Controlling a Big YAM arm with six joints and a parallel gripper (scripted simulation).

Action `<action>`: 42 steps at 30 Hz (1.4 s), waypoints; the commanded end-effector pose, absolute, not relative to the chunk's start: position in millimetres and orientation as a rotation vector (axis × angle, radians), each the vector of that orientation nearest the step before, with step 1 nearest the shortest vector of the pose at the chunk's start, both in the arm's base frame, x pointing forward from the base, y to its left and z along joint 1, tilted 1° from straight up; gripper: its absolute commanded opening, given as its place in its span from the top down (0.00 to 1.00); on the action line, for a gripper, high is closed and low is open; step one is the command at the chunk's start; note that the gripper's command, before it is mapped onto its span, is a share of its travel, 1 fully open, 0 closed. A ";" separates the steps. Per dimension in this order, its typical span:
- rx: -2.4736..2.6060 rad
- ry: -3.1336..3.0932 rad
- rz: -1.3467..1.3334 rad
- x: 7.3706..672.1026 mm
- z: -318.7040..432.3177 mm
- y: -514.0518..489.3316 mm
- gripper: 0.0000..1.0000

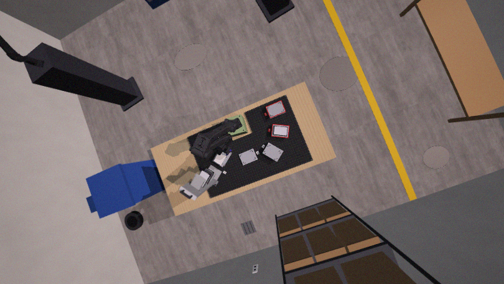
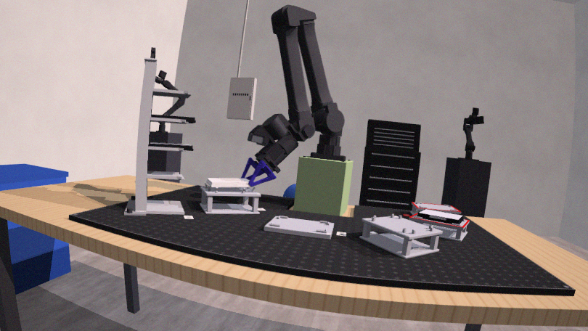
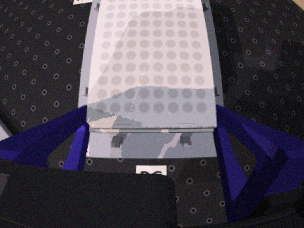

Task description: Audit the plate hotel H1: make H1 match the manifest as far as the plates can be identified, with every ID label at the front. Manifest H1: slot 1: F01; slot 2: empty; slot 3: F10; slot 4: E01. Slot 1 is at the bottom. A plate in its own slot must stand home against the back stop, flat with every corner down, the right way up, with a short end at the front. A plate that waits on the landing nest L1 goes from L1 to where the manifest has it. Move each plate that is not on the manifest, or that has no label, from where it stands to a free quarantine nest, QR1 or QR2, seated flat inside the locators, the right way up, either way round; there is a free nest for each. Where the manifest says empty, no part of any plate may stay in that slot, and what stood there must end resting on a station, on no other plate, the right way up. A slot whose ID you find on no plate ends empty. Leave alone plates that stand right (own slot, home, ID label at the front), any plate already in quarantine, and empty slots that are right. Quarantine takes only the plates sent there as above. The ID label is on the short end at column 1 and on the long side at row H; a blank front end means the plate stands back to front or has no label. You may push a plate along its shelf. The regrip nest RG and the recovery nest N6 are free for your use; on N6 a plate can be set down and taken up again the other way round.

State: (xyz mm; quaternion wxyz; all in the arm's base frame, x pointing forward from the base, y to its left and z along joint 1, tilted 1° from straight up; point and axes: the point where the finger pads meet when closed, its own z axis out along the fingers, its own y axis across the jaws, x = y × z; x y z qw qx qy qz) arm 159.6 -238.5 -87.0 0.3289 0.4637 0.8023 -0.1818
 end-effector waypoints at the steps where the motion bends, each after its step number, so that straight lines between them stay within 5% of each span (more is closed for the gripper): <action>1: 1.213 2.096 -0.476 157.6 -81.9 -235.4 0.14; 42: 1.211 2.091 -0.485 157.7 -46.3 -240.6 0.14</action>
